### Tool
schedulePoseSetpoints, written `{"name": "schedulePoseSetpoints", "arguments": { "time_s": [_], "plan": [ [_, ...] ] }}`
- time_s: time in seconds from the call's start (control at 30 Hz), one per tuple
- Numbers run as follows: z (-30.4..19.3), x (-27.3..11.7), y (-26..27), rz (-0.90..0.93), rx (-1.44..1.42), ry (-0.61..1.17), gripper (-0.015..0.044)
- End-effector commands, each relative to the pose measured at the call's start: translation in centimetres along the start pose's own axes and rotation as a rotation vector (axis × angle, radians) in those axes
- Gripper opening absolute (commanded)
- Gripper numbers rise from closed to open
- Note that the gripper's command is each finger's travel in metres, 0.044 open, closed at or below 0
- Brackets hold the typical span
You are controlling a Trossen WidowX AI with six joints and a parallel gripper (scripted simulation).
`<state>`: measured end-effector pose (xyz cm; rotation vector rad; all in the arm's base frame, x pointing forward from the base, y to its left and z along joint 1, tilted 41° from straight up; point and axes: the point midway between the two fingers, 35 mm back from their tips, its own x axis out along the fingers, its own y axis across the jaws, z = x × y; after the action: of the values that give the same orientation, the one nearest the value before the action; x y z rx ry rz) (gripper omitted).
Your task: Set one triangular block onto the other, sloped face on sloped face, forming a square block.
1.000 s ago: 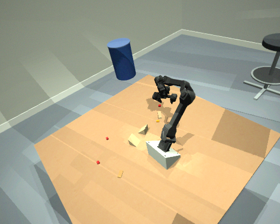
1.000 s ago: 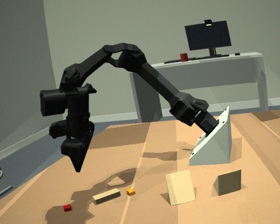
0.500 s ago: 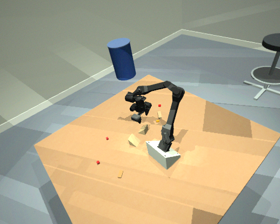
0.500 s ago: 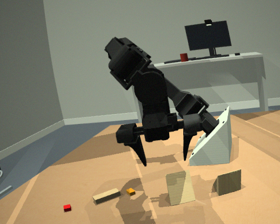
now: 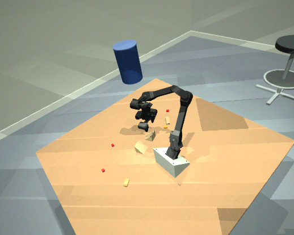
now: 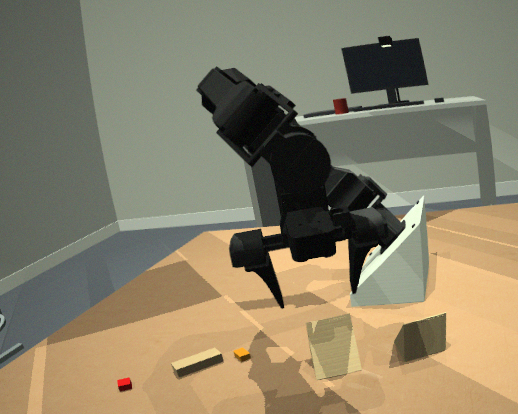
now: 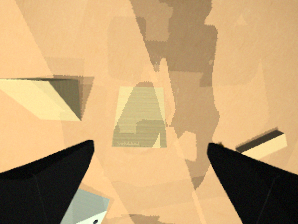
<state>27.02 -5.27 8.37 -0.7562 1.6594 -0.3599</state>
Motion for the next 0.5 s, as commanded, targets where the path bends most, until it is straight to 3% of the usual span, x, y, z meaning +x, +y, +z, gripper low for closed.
{"name": "schedulePoseSetpoints", "arguments": {
  "time_s": [0.0, 0.47],
  "plan": [
    [0.0, 0.7, 0.2, 0.003, -0.009, 0.005, 0.0440],
    [0.2, 3.0, 0.4, 0.004, -0.009, 0.004, 0.0440]
  ]
}}
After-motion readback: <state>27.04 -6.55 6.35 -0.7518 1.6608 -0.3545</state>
